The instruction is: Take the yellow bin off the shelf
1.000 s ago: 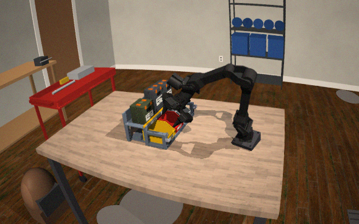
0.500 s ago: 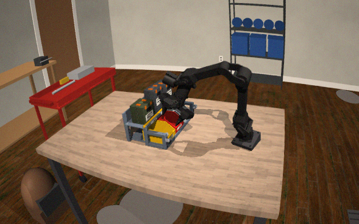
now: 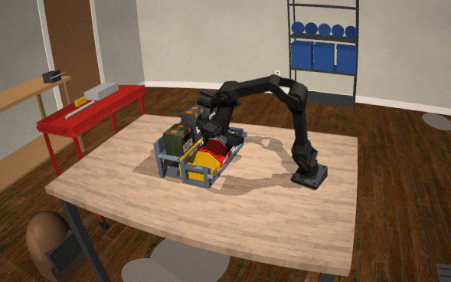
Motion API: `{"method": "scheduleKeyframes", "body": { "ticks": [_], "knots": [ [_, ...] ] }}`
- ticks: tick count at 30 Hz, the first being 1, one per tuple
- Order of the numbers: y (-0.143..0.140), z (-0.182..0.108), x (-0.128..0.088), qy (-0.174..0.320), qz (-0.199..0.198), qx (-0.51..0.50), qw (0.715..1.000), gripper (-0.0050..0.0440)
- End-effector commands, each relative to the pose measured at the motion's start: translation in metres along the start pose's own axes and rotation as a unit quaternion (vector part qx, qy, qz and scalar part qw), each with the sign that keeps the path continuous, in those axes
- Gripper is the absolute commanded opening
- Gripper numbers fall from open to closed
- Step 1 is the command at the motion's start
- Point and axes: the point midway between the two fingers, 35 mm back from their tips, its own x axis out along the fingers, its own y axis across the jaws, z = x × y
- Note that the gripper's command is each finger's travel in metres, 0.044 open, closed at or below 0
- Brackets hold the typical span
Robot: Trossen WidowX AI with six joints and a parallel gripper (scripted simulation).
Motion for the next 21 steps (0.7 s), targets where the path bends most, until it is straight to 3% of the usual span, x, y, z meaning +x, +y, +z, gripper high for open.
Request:
{"method": "scheduleKeyframes", "body": {
  "ticks": [1, 3, 15, 21],
  "knots": [
    [-0.0049, 0.0038, -0.0046, 0.025, 0.032, -0.037, 0.998, 0.044],
    [-0.005, 0.0036, -0.0048, 0.05, 0.069, -0.064, 0.994, 0.044],
    [-0.005, 0.0036, -0.0048, 0.05, 0.069, -0.064, 0.994, 0.044],
    [-0.0044, 0.0035, -0.006, 0.083, 0.117, -0.099, 0.985, 0.044]
  ]
}}
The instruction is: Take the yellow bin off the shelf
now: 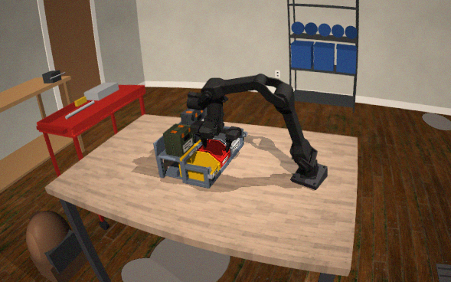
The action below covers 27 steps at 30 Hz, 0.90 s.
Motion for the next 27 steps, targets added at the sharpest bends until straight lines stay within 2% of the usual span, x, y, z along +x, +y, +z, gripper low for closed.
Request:
{"method": "scheduleKeyframes", "body": {
  "ticks": [1, 11, 16, 27],
  "knots": [
    [-0.002, 0.002, -0.002, 0.01, 0.012, -0.014, 1.0, 0.044],
    [-0.002, 0.002, -0.002, 0.01, 0.012, -0.014, 1.0, 0.044],
    [0.001, 0.001, 0.051, 0.01, 0.012, -0.014, 1.0, 0.044],
    [0.001, 0.001, 0.051, 0.01, 0.012, -0.014, 1.0, 0.044]
  ]
}}
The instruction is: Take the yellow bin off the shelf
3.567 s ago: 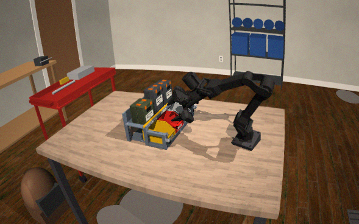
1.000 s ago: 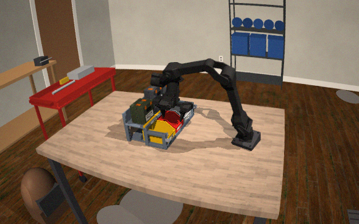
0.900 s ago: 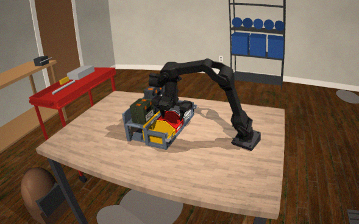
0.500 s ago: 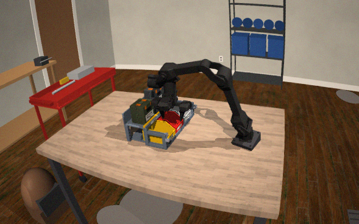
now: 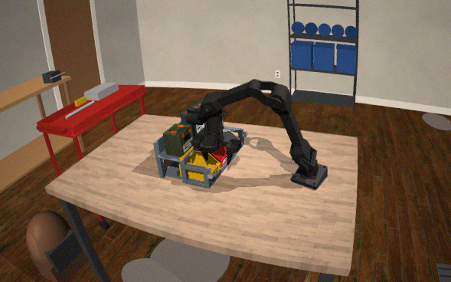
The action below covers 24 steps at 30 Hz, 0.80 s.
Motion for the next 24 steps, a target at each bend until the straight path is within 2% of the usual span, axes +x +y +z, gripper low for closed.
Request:
{"method": "scheduleKeyframes", "body": {
  "ticks": [1, 6, 18, 24],
  "knots": [
    [-0.001, 0.001, -0.004, 0.001, -0.008, -0.002, 1.0, 0.044],
    [-0.001, 0.001, 0.009, 0.0, -0.008, -0.001, 1.0, 0.044],
    [-0.001, 0.001, 0.009, 0.0, -0.008, -0.001, 1.0, 0.044],
    [-0.001, 0.001, 0.001, 0.0, -0.008, -0.001, 1.0, 0.044]
  ]
}}
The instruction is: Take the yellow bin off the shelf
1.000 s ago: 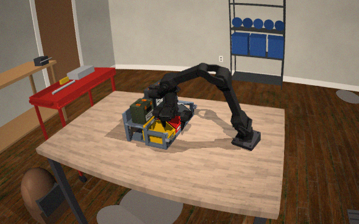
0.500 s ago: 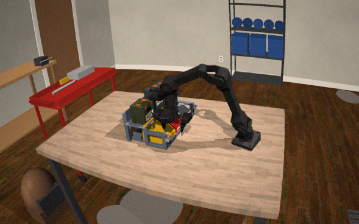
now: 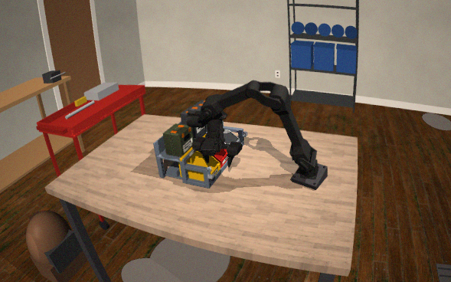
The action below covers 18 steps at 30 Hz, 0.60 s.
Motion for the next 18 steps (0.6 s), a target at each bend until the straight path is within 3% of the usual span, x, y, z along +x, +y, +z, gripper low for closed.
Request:
{"method": "scheduleKeyframes", "body": {
  "ticks": [1, 18],
  "knots": [
    [-0.0036, 0.0018, -0.0101, 0.0, -0.013, -0.004, 1.0, 0.044],
    [-0.0037, 0.002, -0.0157, 0.0, -0.013, -0.004, 1.0, 0.044]
  ]
}}
